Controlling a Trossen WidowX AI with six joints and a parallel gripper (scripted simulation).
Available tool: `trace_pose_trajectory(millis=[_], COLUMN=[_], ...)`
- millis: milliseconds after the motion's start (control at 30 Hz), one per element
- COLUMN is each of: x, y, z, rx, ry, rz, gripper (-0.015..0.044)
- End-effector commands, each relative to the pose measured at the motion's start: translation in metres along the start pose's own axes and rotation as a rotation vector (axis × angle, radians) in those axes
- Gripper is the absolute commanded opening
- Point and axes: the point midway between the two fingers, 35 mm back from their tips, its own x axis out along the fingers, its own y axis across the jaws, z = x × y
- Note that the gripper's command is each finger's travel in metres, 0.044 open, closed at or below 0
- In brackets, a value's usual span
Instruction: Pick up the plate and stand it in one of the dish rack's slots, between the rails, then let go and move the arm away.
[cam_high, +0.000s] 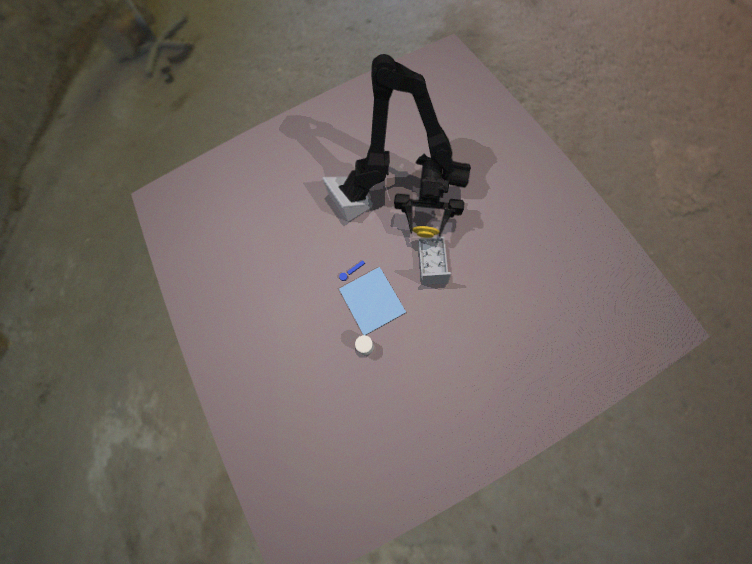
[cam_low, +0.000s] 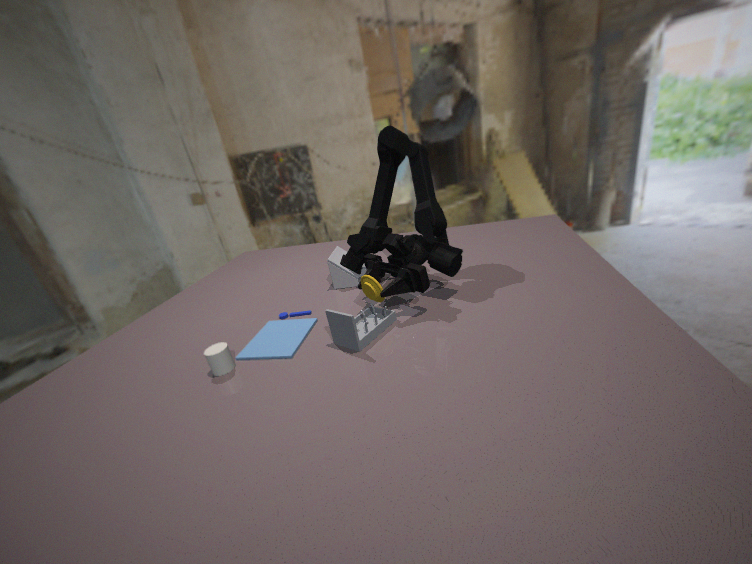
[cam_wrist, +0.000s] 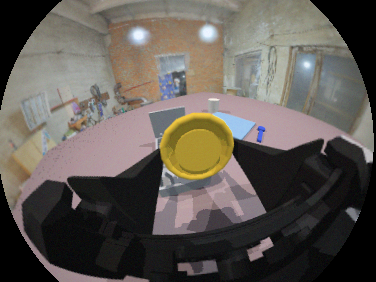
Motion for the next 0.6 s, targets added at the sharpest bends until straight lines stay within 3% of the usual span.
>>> trace_pose_trajectory(millis=[0, 233, 567], x=[-0.004, -0.014, -0.011], y=[0.002, 0.006, 0.007], z=[0.000, -0.003, -0.002], rx=[-0.002, 0.001, 0.001], ry=[-0.039, -0.095, -0.094], rz=[0.059, 0.175, 0.175], gripper=[0.0000, 0.0000, 0.0000])
